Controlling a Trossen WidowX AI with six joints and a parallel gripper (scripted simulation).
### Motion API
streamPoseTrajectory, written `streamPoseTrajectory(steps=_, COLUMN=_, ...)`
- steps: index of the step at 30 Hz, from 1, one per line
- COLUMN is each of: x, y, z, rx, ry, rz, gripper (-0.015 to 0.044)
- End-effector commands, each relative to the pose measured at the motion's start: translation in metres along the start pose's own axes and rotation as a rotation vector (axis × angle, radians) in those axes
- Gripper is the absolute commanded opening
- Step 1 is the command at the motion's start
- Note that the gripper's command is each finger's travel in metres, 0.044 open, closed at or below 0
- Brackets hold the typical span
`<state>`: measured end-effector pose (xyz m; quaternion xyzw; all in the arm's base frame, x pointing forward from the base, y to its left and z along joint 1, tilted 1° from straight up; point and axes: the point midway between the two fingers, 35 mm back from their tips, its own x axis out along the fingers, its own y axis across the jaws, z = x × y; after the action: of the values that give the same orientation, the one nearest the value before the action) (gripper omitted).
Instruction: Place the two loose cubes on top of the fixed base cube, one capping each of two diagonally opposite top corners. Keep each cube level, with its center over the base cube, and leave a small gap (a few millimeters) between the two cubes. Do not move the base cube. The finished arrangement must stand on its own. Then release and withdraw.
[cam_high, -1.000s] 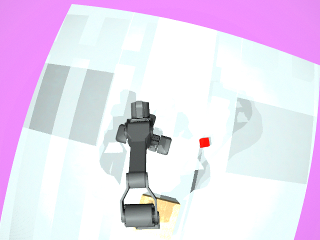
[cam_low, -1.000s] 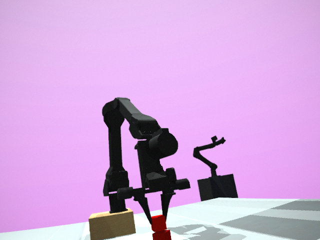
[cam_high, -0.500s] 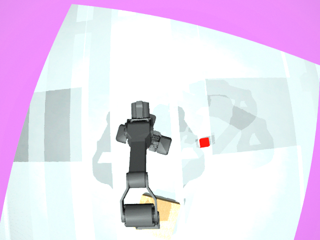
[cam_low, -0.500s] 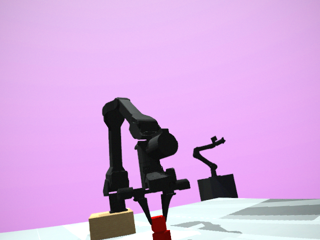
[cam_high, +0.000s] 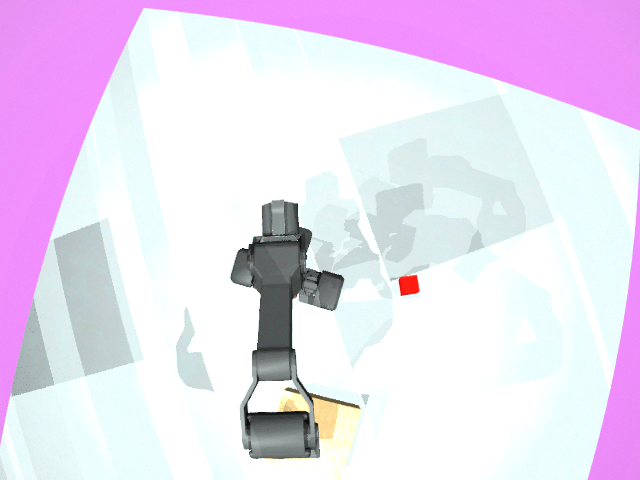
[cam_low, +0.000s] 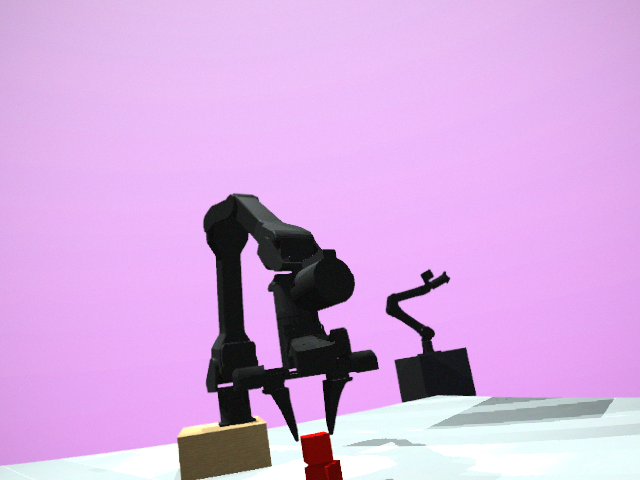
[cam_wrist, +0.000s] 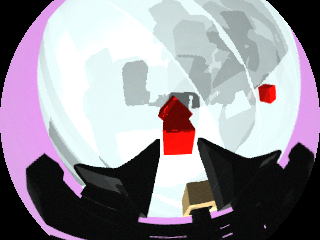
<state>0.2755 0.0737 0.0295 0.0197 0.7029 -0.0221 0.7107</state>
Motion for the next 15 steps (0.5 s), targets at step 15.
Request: streamPoseTrajectory(steps=15, x=-0.018, y=-0.004, z=0.004, rx=0.030, ry=-0.004, rz=0.001, gripper=0.0258)
